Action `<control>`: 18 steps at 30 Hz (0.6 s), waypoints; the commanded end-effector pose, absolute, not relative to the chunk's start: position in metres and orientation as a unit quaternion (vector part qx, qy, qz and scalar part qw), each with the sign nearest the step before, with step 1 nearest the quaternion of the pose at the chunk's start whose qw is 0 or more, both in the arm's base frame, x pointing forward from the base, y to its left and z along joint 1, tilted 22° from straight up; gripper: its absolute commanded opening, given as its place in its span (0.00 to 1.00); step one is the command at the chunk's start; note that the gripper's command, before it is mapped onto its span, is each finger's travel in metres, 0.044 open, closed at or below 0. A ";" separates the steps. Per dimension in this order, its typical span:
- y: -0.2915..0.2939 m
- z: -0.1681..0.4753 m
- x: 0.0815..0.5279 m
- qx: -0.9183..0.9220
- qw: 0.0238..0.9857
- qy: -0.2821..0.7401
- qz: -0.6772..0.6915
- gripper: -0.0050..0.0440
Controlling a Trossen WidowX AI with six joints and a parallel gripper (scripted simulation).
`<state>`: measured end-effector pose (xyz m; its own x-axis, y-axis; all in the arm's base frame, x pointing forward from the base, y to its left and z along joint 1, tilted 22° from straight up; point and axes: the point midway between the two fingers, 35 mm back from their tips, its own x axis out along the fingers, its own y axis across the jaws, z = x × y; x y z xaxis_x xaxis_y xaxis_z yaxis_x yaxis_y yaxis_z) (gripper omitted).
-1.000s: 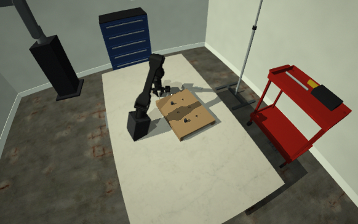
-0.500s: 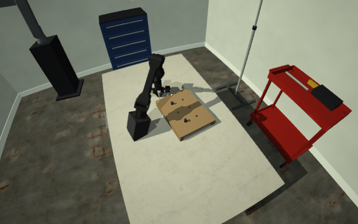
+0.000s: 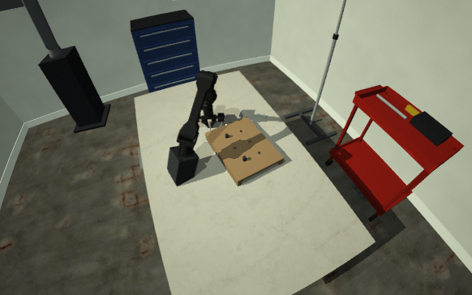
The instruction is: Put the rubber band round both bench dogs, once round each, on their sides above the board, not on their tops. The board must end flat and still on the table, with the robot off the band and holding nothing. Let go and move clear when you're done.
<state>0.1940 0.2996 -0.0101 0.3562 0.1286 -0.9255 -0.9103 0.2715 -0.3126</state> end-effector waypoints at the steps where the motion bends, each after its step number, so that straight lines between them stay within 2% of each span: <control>1: 0.303 -0.018 0.199 -0.463 0.681 0.419 0.383 0.27; 18: 0.305 -0.013 0.199 -0.460 0.685 0.414 0.383 0.27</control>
<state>0.1940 0.2996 -0.0101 0.3564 0.1291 -0.9254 -0.9102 0.2715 -0.3127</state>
